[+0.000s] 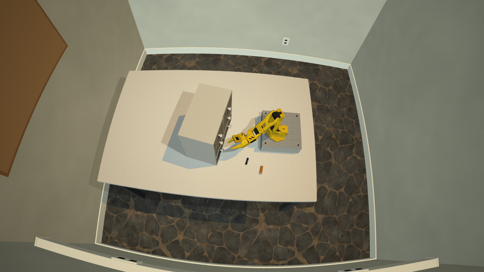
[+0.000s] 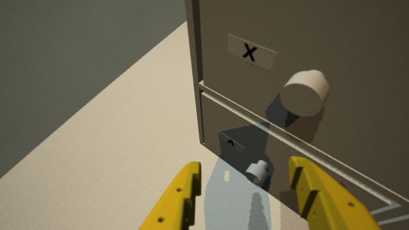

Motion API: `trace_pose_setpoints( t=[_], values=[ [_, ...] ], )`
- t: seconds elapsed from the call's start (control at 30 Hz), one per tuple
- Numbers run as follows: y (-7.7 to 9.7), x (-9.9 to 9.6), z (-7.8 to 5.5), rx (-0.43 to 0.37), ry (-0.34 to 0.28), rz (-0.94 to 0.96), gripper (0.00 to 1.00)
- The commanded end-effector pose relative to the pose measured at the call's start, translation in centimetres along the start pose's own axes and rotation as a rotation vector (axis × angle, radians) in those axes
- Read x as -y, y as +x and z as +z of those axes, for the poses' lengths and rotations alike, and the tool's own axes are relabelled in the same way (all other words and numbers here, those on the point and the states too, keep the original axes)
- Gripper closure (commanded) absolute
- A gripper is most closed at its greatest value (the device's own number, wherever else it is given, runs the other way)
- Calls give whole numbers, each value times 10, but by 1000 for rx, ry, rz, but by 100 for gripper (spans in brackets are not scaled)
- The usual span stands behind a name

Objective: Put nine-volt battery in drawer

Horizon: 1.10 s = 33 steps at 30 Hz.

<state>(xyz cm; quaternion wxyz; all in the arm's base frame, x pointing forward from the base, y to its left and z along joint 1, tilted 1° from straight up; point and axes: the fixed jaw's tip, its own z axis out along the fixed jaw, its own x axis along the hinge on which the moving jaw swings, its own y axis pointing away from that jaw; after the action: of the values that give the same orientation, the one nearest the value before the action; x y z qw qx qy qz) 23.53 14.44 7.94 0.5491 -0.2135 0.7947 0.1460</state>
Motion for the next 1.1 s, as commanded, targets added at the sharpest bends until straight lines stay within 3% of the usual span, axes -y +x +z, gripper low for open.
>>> trace_pose_setpoints(
  t=[0.0, 0.27, 1.07],
  values=[
    [-4, -4, -5, 23, -13, -13, 79],
    [-4, -4, -5, 23, -13, -13, 79],
    [19, -1, -36, -265, -7, -24, 79]
  ],
)
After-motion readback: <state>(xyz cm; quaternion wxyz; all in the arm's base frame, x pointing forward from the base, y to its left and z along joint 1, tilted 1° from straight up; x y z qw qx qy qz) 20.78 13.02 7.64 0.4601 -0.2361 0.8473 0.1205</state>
